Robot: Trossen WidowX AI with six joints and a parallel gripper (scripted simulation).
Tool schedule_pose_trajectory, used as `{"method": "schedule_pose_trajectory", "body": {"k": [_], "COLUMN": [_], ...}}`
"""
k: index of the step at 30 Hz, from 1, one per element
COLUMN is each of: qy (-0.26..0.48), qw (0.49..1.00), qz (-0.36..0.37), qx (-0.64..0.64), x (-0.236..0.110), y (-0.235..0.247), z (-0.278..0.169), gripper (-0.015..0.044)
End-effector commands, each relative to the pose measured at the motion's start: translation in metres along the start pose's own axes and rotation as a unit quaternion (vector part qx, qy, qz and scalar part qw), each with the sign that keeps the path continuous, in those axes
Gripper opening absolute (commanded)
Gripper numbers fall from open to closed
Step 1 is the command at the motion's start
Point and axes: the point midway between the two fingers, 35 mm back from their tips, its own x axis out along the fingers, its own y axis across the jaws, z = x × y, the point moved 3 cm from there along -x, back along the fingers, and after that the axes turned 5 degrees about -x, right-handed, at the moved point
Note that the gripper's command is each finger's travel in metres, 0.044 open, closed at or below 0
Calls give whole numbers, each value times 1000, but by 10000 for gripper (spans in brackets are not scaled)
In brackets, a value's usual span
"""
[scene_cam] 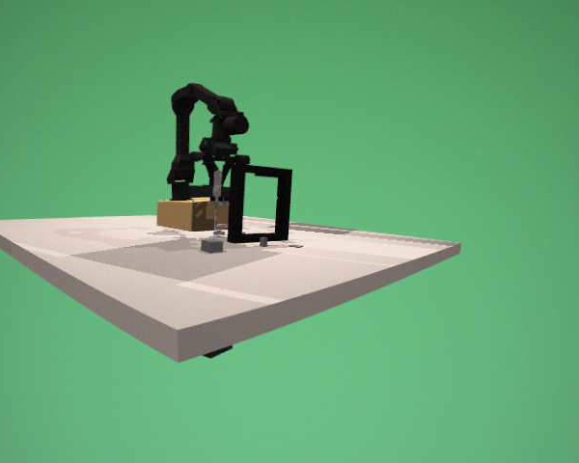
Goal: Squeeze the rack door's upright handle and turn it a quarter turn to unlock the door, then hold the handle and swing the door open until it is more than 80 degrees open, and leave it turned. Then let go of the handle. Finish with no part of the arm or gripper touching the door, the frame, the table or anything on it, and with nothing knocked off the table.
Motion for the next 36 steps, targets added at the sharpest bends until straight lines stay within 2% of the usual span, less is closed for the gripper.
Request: {"method": "schedule_pose_trajectory", "body": {"k": [1,36], "qy": [-3,-4], "qw": [999,959], "qz": [2,-1], "qx": [-40,-285], "x": [0,0], "y": [-6,-64], "z": [2,30], "gripper": [20,20]}}
